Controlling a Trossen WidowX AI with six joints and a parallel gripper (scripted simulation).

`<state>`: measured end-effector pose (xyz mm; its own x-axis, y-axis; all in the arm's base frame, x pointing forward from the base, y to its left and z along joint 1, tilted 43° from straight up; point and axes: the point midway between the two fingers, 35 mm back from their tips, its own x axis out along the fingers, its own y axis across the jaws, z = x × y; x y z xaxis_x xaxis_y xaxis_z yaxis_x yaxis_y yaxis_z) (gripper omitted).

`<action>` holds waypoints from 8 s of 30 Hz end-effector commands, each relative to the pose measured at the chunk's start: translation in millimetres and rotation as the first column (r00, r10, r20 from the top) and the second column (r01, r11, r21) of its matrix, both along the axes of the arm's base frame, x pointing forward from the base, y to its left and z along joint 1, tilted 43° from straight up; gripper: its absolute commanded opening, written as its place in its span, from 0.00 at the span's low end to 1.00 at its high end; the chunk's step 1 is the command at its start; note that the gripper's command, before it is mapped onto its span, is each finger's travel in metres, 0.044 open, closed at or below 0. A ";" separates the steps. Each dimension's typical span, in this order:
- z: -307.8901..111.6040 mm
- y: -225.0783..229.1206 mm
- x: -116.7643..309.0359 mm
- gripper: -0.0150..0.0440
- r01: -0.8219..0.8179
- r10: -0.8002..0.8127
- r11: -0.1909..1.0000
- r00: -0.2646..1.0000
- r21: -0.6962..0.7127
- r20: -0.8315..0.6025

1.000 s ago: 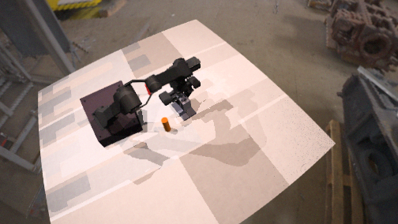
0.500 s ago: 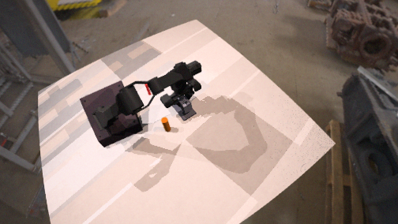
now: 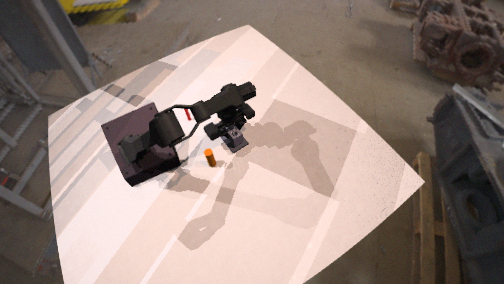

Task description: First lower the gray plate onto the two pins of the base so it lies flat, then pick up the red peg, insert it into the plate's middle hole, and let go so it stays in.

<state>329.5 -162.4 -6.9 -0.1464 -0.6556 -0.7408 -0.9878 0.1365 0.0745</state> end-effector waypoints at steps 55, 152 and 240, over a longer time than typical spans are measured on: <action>26.4 161.5 -1.0 1.00 0.732 -0.642 0.655 0.410 0.186 0.648; -113.6 175.1 -80.4 1.00 0.473 -0.108 -0.106 -0.880 0.875 0.463; -19.3 172.7 -20.8 0.25 0.482 -0.129 -0.125 -0.875 0.867 0.467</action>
<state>301.7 15.1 -33.6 -0.1601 -0.6279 -0.7617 0.9237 0.1768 -0.3399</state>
